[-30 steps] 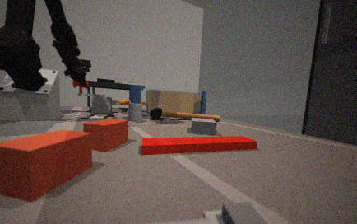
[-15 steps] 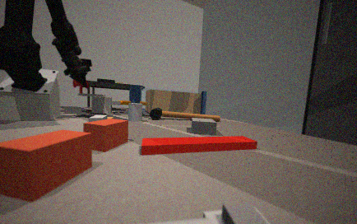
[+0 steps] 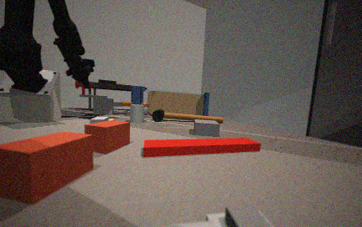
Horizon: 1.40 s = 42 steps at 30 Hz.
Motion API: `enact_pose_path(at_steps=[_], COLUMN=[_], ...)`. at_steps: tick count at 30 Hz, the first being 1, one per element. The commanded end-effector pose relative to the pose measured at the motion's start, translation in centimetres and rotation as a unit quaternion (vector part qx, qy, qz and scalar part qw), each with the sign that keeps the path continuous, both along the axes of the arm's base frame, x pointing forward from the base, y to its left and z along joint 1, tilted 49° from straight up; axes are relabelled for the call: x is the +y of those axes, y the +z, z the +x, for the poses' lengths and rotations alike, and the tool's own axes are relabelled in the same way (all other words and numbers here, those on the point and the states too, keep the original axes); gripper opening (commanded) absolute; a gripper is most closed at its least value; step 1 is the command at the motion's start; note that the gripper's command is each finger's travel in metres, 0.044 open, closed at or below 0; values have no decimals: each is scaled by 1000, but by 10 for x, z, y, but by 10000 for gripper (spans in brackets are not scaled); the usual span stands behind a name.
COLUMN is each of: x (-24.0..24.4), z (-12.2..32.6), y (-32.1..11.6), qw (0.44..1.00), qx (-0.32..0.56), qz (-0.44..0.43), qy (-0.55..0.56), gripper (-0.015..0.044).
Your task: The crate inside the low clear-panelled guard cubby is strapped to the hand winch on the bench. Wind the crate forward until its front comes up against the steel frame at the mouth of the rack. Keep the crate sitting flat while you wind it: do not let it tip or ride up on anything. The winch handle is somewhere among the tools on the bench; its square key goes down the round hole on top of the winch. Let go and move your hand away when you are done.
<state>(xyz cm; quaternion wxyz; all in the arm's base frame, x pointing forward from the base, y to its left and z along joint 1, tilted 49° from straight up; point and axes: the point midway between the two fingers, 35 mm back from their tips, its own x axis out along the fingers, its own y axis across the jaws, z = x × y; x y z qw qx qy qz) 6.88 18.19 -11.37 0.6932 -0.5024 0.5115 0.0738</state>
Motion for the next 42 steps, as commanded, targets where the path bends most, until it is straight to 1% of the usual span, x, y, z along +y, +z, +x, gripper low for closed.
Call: enact_pose_path(at_steps=[1,42], x=[-11,-19], z=[12,57], y=[8,28], qw=[1000,1000], qx=[-13,-15], qz=[-15,-16], qy=[1,1], gripper=[0,0])
